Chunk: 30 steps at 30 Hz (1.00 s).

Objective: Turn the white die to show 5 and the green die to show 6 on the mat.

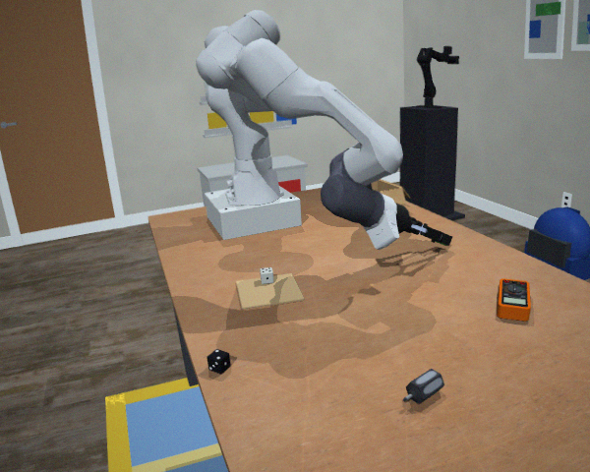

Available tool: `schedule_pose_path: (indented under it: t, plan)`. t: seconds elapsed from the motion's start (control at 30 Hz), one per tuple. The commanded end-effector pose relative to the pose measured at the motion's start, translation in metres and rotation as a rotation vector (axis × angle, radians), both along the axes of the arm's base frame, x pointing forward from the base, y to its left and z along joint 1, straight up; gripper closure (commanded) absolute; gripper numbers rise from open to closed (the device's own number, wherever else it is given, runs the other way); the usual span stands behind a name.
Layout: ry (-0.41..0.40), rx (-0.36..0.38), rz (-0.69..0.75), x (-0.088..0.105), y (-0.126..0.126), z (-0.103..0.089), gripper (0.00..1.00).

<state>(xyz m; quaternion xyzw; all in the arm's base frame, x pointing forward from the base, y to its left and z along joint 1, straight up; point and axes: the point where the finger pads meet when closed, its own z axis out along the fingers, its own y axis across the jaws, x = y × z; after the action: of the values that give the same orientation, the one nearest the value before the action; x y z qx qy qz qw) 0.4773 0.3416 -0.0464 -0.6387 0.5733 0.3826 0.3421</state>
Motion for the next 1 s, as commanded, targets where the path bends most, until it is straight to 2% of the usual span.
schedule_pose_path:
  t: [0.0,0.57,0.97]
  plan:
    - [-0.008,-0.001,0.002,0.0014,-0.0004,-0.0005,0.76]
    - [-0.008,-0.001,0.002,0.0014,-0.0004,-0.0012,0.76]
    - [-0.008,-0.001,0.002,0.0015,-0.0004,-0.0086,0.76]
